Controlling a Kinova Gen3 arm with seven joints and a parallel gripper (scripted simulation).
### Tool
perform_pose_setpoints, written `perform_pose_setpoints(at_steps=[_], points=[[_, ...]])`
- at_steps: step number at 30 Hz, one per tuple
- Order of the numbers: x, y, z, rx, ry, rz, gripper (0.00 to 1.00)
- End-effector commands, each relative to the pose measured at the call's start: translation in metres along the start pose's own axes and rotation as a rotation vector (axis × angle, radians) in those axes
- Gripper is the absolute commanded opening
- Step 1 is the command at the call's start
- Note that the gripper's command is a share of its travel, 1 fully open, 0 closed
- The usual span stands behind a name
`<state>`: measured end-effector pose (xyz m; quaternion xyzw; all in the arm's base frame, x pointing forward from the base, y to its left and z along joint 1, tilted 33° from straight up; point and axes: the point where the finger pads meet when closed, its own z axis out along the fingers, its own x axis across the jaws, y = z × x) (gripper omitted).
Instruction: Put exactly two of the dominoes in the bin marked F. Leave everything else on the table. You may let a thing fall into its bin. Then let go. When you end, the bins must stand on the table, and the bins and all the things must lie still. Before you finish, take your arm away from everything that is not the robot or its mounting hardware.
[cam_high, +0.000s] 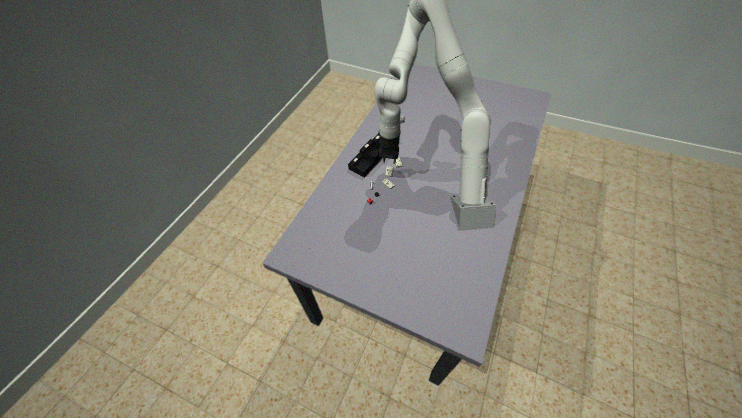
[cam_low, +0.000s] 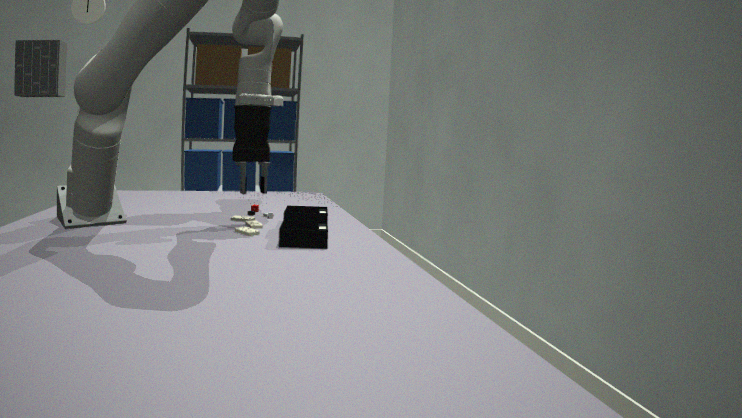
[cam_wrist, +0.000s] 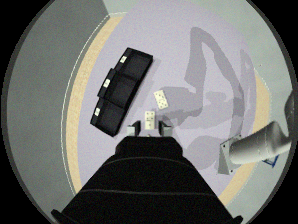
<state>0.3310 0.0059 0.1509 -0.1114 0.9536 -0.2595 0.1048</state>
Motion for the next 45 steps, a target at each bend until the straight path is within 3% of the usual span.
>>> perform_pose_setpoints(at_steps=[1, 21, 37, 45], points=[[0.000, -0.001, 0.000, 0.000, -0.001, 0.001, 0.79], [-0.001, -0.003, 0.000, 0.000, -0.001, 0.001, 0.79], [0.002, -0.002, 0.055, 0.000, -0.001, 0.001, 0.79], [0.002, -0.002, 0.055, 0.000, -0.001, 0.001, 0.79]])
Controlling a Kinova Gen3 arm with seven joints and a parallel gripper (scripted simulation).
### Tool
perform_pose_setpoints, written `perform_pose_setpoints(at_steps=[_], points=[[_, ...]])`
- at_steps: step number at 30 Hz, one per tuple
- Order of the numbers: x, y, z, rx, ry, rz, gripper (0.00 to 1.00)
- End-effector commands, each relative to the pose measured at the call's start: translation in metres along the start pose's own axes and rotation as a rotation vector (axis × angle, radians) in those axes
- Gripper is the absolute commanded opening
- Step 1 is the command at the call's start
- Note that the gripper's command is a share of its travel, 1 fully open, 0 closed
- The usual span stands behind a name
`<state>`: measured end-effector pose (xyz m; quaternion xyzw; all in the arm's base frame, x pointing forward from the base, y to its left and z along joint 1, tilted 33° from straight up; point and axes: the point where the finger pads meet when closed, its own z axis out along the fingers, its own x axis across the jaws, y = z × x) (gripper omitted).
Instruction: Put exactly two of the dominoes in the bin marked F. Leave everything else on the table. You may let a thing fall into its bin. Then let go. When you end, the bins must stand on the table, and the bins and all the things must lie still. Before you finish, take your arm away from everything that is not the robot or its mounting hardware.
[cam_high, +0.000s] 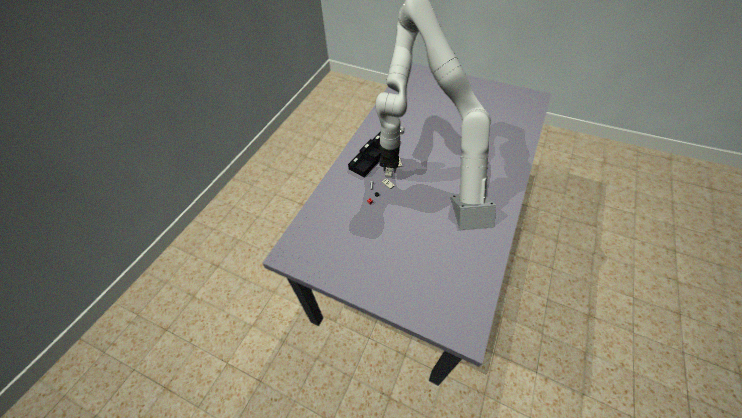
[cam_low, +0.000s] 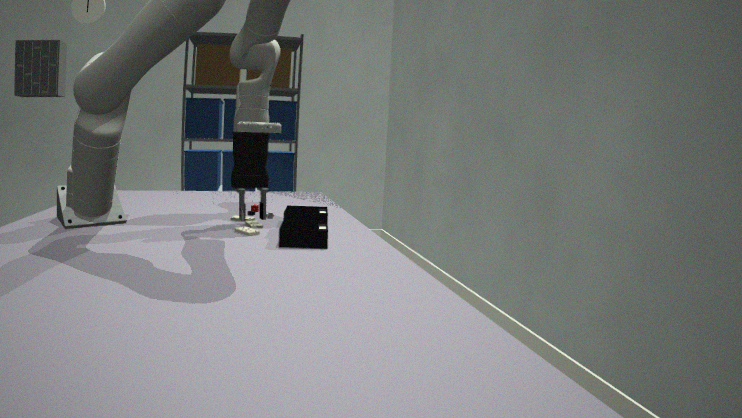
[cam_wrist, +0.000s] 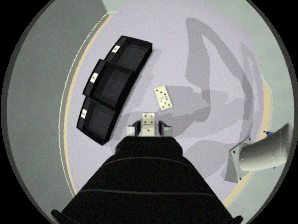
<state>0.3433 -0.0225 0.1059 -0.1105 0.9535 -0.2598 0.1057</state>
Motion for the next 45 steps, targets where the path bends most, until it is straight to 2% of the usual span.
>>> perform_pose_setpoints(at_steps=[1, 9, 18, 30, 31, 45], points=[[-0.001, 0.001, 0.000, -0.001, 0.000, -0.001, 0.79], [-0.002, 0.000, 0.000, -0.001, 0.000, -0.001, 0.79], [-0.002, 0.000, 0.012, -0.001, 0.000, -0.001, 0.79], [-0.003, 0.000, 0.012, -0.001, 0.000, -0.001, 0.79], [-0.003, 0.000, 0.012, -0.001, 0.000, -0.001, 0.49], [-0.003, 0.000, 0.012, -0.001, 0.000, -0.001, 0.49]])
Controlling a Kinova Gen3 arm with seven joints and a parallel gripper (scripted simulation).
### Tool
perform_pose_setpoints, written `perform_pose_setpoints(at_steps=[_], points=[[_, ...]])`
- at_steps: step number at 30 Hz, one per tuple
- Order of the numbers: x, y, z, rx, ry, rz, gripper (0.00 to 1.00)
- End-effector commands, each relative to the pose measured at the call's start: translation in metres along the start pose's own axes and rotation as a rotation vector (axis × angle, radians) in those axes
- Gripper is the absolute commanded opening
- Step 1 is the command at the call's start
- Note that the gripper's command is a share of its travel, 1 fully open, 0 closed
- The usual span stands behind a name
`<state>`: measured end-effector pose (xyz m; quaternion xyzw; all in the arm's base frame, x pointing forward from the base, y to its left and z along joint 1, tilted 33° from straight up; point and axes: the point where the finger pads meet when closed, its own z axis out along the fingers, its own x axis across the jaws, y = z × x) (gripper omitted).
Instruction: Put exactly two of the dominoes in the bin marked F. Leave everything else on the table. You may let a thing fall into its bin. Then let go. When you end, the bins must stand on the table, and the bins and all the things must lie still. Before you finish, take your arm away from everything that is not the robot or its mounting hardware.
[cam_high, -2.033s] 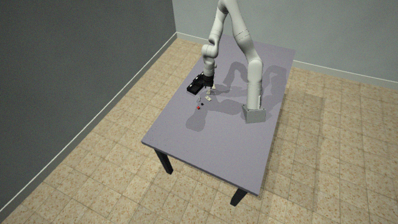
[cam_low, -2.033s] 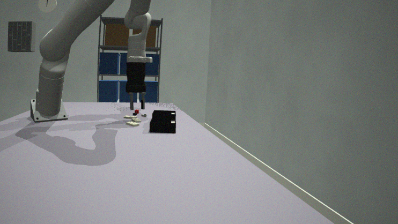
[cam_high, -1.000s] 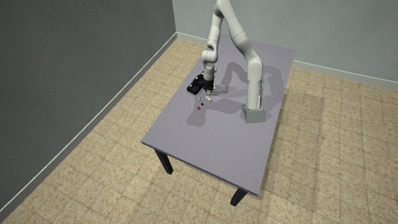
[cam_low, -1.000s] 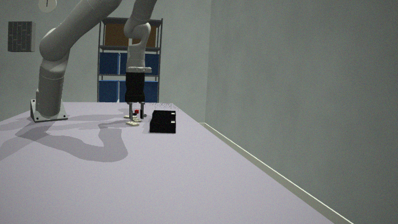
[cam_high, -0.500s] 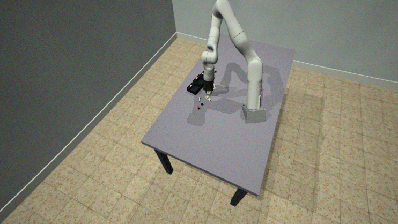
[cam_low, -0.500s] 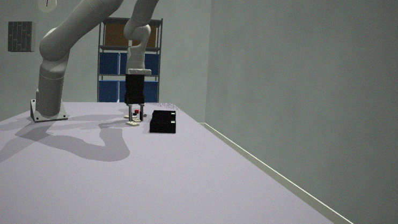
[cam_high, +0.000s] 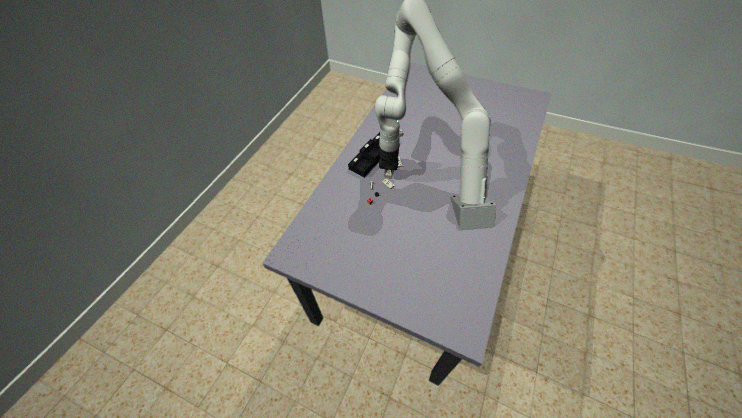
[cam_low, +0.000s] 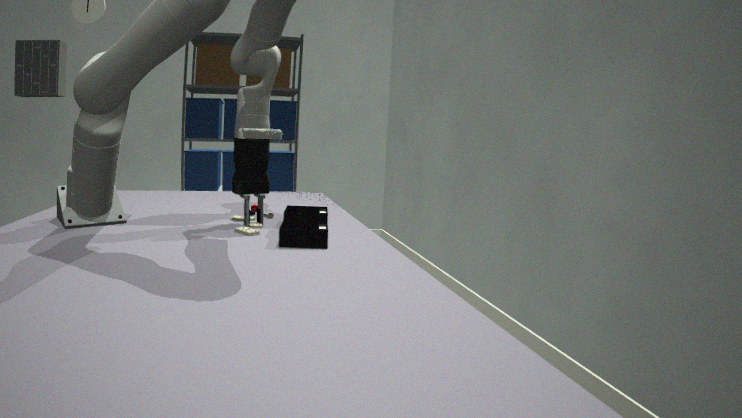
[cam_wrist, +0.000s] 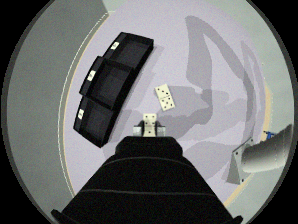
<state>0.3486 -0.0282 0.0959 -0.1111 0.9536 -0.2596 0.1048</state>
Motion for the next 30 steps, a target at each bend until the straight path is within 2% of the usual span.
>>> perform_pose_setpoints(at_steps=[1, 17, 25, 27, 30], points=[[0.000, 0.000, 0.000, 0.000, -0.001, 0.000, 0.49], [0.000, 0.000, 0.000, 0.000, -0.001, 0.000, 0.49], [0.000, 0.000, -0.027, 0.000, -0.001, 0.000, 0.49], [0.000, 0.000, -0.027, 0.000, -0.001, 0.000, 0.49], [0.000, 0.000, -0.037, 0.000, -0.001, 0.000, 0.49]])
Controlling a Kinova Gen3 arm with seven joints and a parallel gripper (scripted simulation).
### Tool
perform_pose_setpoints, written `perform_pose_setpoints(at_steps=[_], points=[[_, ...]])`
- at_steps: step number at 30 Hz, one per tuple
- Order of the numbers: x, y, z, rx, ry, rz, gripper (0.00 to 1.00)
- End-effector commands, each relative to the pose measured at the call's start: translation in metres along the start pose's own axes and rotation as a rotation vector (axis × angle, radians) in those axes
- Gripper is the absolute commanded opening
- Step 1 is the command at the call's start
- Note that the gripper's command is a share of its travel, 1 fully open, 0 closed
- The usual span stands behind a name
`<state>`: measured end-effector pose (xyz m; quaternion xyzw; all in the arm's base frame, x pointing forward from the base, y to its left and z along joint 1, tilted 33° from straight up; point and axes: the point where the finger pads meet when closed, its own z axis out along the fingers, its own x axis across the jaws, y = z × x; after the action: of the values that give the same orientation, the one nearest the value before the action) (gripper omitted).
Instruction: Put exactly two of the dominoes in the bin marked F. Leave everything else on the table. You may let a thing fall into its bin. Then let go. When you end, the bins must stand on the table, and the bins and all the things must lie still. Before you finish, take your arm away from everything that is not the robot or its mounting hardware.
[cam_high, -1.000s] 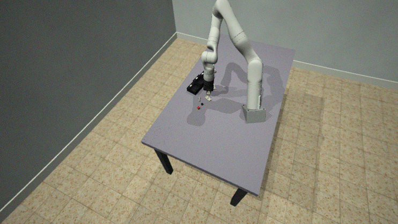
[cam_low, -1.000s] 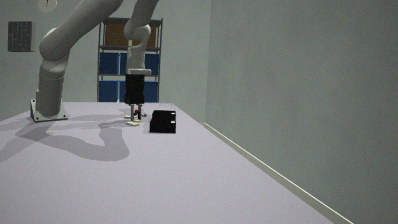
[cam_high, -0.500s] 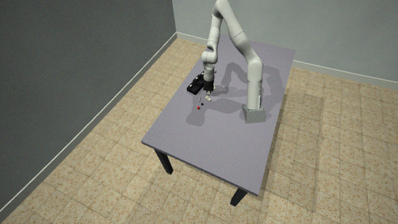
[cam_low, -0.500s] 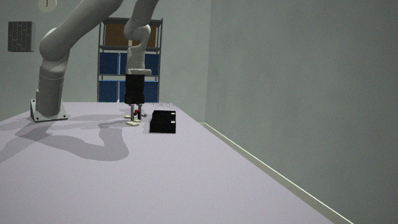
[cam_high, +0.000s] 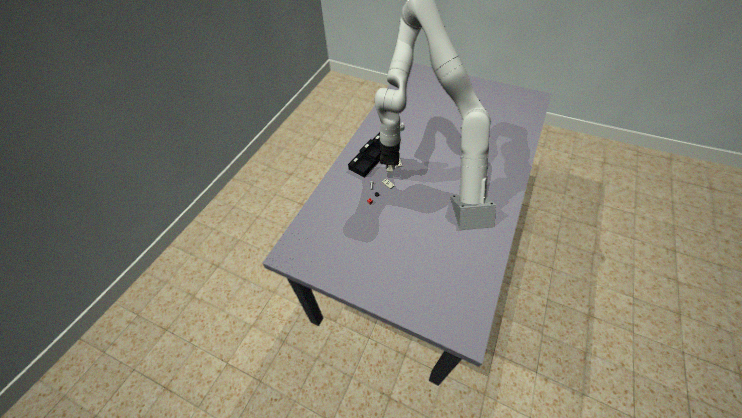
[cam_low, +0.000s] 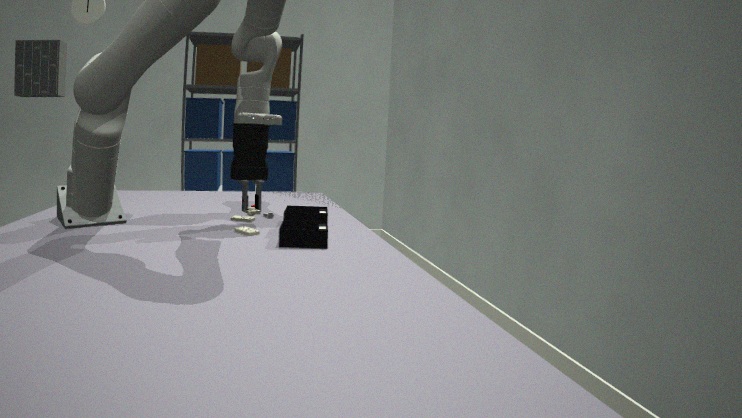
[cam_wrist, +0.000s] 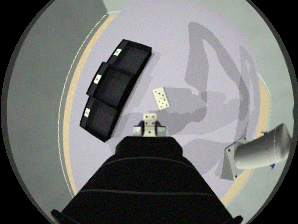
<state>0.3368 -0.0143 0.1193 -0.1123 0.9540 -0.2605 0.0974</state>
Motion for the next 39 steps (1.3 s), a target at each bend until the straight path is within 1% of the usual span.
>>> perform_pose_setpoints(at_steps=[1, 7, 23, 25, 28, 29, 31, 36, 39], points=[[-0.004, -0.001, -0.011, 0.000, -0.015, 0.006, 0.49], [-0.004, -0.001, -0.031, 0.000, -0.015, 0.006, 0.49], [-0.004, -0.001, -0.031, 0.000, -0.015, 0.006, 0.49], [-0.004, -0.001, -0.038, 0.000, -0.015, 0.006, 0.49], [-0.004, -0.001, -0.038, 0.000, -0.015, 0.006, 0.49], [-0.008, -0.005, -0.038, 0.000, -0.015, 0.006, 0.49], [-0.008, -0.005, -0.038, 0.000, -0.015, 0.006, 0.49], [-0.027, -0.025, -0.038, 0.000, -0.015, 0.006, 0.49], [-0.039, -0.038, -0.038, -0.001, -0.015, 0.156, 0.49]])
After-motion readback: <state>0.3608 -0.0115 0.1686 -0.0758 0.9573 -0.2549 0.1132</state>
